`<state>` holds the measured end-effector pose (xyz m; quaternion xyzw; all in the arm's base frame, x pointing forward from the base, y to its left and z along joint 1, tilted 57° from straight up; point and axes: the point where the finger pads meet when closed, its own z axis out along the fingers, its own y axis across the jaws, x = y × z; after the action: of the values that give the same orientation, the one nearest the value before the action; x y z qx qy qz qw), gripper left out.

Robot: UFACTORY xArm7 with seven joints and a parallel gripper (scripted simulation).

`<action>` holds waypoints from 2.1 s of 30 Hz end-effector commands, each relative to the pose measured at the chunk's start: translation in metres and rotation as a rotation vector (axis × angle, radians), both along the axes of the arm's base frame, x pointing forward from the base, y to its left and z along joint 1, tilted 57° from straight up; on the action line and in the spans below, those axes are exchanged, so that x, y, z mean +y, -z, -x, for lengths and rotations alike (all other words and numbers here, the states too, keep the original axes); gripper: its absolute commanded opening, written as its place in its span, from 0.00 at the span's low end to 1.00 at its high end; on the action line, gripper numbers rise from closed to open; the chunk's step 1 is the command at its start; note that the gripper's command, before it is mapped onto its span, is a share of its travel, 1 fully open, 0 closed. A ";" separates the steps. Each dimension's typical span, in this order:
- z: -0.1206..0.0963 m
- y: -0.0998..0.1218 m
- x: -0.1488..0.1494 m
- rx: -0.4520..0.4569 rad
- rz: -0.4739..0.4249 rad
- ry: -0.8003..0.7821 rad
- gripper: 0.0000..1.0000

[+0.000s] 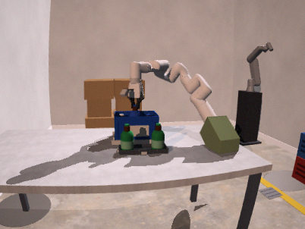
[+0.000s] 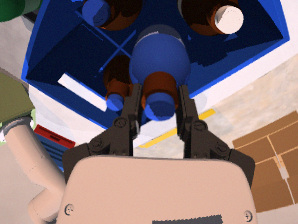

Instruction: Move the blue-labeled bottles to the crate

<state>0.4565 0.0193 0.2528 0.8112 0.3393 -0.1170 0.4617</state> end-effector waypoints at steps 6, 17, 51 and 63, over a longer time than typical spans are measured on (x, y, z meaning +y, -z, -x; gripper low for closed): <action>-0.001 0.000 0.001 -0.002 -0.002 -0.005 0.00; -0.001 0.000 0.001 -0.002 -0.002 -0.005 0.00; -0.003 0.010 -0.013 -0.002 -0.002 -0.005 0.00; -0.005 0.018 -0.025 -0.002 -0.002 -0.005 0.00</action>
<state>0.4603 -0.0051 0.2366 0.8112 0.3393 -0.1171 0.4616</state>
